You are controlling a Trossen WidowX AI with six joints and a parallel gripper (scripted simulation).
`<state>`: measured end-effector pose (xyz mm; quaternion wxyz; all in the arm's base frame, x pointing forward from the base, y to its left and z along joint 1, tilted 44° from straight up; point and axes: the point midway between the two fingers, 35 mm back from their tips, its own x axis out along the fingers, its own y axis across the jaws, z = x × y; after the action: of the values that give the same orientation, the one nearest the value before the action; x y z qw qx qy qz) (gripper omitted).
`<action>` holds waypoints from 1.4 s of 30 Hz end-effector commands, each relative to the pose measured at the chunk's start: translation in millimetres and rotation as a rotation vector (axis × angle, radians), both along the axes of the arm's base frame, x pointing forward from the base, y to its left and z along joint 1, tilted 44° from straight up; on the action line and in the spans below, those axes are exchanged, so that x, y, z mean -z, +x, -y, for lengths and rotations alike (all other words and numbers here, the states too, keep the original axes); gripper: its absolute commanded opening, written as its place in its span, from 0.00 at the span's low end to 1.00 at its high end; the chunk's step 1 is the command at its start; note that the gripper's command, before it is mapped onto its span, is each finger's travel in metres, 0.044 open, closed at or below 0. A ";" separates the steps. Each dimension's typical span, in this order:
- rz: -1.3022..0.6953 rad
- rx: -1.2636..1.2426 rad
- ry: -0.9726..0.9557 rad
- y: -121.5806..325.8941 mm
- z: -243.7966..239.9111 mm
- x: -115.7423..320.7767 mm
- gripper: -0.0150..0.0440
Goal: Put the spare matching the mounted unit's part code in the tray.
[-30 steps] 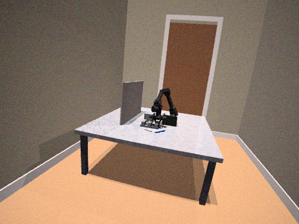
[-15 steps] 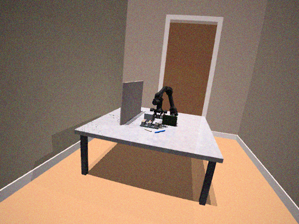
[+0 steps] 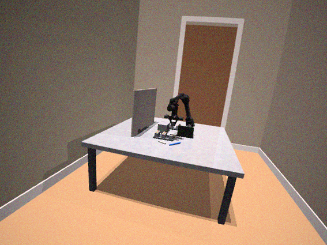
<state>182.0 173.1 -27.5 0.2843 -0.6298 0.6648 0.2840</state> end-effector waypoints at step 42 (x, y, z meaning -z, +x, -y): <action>0.045 0.013 0.041 150.1 190.3 -182.9 0.25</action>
<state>330.5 -1.4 140.6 0.3181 -0.6219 0.6569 0.2839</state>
